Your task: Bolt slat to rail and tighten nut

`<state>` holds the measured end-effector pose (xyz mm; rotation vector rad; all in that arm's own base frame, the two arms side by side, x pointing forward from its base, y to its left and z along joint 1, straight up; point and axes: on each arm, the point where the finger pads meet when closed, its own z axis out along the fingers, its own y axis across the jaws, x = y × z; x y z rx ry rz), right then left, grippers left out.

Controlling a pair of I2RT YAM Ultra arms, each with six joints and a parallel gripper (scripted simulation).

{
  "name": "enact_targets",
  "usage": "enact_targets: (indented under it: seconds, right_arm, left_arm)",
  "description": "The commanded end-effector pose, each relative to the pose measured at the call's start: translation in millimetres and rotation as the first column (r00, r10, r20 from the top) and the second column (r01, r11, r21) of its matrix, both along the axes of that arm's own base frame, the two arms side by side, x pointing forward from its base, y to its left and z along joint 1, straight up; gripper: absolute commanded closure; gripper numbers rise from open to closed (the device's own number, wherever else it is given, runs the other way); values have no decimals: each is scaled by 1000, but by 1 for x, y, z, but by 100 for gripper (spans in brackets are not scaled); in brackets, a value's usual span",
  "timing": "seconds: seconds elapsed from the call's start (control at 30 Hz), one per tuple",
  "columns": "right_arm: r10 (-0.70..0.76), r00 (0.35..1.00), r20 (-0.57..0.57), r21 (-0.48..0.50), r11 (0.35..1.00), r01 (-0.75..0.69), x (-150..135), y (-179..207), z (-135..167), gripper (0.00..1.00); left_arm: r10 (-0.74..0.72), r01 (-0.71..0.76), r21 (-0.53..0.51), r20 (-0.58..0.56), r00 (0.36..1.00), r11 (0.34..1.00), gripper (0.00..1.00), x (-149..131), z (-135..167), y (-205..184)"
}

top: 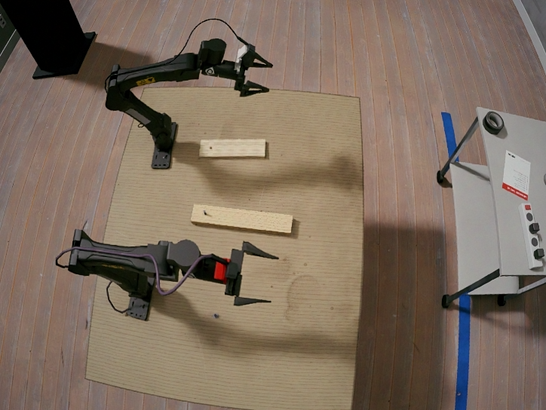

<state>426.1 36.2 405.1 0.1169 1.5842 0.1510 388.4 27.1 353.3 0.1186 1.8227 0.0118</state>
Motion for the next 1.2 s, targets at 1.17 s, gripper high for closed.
enact_targets:
  seconds: [1.17]
  right_arm:
    - [-20,999,32,-169,985,25,-45,-35,7,0]
  left_arm:
    - [76,-55,-92,248,966,994,0,-7,53,-27]
